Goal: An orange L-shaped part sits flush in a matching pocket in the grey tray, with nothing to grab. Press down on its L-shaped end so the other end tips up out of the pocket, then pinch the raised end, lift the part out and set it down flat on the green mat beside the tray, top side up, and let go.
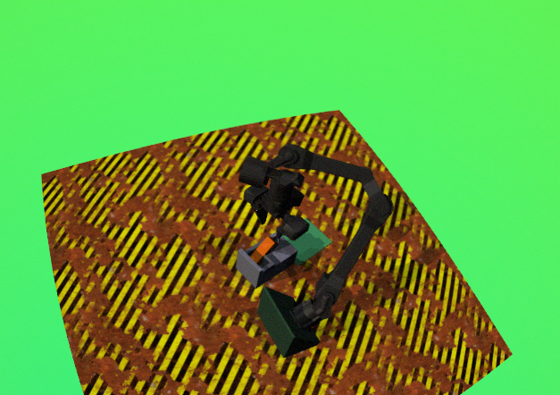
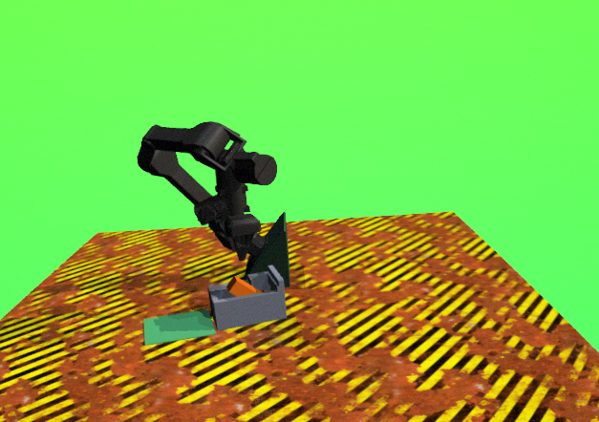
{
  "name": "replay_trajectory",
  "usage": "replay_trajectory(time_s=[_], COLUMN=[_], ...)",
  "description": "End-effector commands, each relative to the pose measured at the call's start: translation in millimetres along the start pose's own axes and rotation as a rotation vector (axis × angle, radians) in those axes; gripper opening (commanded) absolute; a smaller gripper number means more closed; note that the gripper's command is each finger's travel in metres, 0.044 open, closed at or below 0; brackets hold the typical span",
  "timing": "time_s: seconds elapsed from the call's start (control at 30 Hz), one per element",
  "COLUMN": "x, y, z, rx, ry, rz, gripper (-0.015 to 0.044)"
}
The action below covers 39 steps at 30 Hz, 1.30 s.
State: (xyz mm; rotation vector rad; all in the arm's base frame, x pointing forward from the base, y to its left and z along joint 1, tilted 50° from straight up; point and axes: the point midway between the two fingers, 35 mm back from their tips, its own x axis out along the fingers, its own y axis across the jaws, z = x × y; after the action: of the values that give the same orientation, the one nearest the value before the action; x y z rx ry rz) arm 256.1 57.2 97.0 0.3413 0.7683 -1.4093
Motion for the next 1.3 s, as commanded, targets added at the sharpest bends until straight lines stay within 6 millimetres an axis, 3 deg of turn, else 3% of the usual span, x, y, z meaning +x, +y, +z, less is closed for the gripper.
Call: replay_trajectory(time_s=[0.0,0.23,1.27], x=[3.1,29.8,75.0], y=[0.3,0.2,0.3], z=[2.5,2.8,3.5], rx=[0.045,0.046,0.047], ry=[-0.004,-0.005,-0.006], rz=[-0.001,-0.001,-0.001], gripper=[0.0280,0.0280,0.0280])
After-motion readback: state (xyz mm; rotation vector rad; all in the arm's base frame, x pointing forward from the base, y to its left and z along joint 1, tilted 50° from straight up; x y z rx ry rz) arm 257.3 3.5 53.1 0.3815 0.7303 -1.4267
